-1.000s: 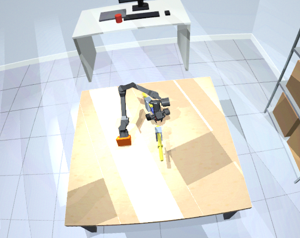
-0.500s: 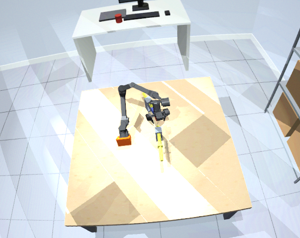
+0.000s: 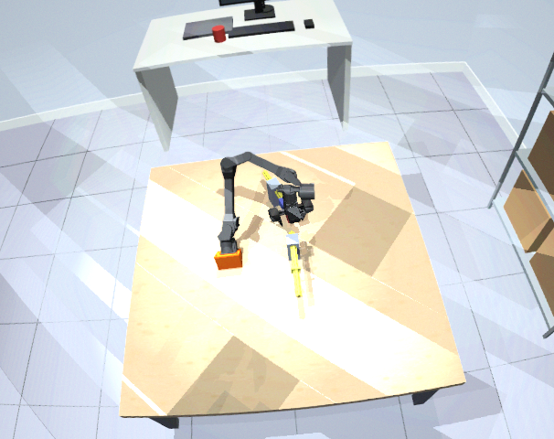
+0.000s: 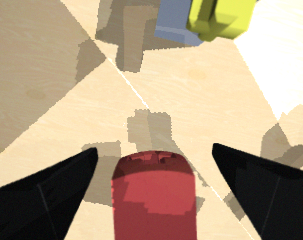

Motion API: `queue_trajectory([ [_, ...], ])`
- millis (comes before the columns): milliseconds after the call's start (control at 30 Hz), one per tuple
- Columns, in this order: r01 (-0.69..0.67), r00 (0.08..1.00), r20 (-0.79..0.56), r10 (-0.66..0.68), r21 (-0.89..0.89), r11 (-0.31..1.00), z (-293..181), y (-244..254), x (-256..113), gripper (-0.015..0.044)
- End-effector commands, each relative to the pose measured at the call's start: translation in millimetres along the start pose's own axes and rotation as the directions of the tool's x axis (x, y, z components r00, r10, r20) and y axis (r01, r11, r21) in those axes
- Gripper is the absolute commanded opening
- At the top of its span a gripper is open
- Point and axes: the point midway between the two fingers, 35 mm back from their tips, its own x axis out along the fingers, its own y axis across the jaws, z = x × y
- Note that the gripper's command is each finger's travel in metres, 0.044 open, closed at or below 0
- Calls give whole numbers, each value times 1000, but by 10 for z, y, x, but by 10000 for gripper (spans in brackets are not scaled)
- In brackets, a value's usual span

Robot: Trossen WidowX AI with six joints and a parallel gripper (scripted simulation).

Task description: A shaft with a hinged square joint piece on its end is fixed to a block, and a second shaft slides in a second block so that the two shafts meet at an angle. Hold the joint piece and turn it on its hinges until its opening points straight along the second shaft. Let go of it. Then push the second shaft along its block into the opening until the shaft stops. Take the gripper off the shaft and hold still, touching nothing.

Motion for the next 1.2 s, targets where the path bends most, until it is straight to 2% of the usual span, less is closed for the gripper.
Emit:
queue_trajectory([
  [0, -27, 998, -64, 26, -6, 1000, -12, 32, -113, 440],
  [333, -28, 998, -55, 27, -21, 999, 0, 24, -133, 440],
  [767, -123, 989, 18, 144, -421, 899, 74, 57, -908, 440],
  [1167, -102, 970, 89, 226, -696, 711, 63, -68, -1511, 440],
])
